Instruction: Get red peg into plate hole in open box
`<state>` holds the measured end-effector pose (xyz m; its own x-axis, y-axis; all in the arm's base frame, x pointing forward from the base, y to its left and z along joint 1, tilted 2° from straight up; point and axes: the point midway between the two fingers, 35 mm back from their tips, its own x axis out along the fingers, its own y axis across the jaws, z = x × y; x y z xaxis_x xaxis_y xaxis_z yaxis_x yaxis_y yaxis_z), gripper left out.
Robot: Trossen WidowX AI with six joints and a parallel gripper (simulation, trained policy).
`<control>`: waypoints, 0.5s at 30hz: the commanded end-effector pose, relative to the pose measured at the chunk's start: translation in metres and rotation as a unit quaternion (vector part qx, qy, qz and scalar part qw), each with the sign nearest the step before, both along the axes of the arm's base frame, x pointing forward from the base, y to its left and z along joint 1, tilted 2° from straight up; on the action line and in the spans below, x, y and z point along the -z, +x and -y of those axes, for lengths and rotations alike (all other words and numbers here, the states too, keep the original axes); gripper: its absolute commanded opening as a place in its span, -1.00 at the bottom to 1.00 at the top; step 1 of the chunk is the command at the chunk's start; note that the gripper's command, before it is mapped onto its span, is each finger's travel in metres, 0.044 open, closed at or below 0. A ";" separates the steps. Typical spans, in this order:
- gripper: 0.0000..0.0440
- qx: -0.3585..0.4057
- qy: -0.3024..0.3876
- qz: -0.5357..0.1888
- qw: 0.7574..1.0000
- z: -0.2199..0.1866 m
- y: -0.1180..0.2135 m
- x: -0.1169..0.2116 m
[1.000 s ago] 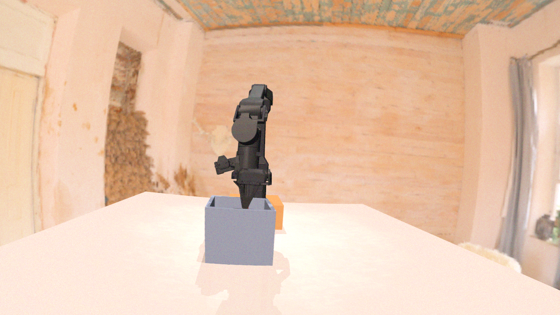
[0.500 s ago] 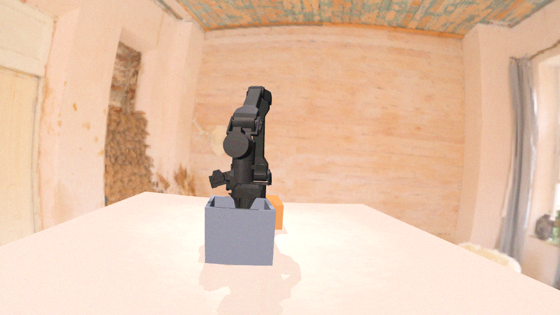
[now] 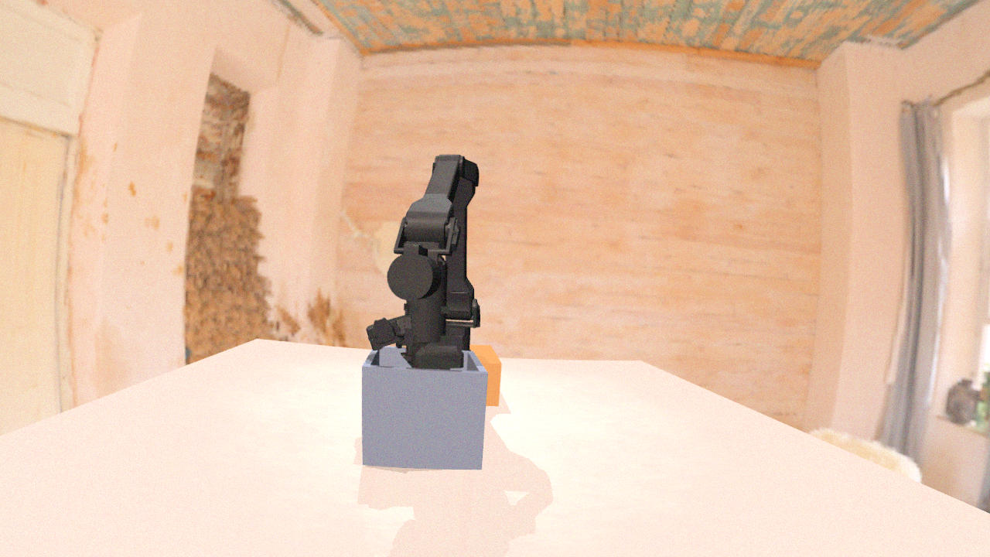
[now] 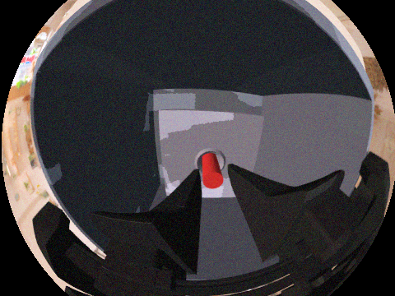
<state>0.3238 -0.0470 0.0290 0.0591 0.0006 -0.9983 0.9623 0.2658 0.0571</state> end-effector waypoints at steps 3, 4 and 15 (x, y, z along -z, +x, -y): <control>-0.23 0.000 0.030 -0.003 1.000 0.001 0.005 -0.007; -0.22 0.001 0.036 -0.004 0.999 0.001 0.005 -0.009; -0.07 0.011 0.091 -0.010 0.996 0.005 0.008 -0.024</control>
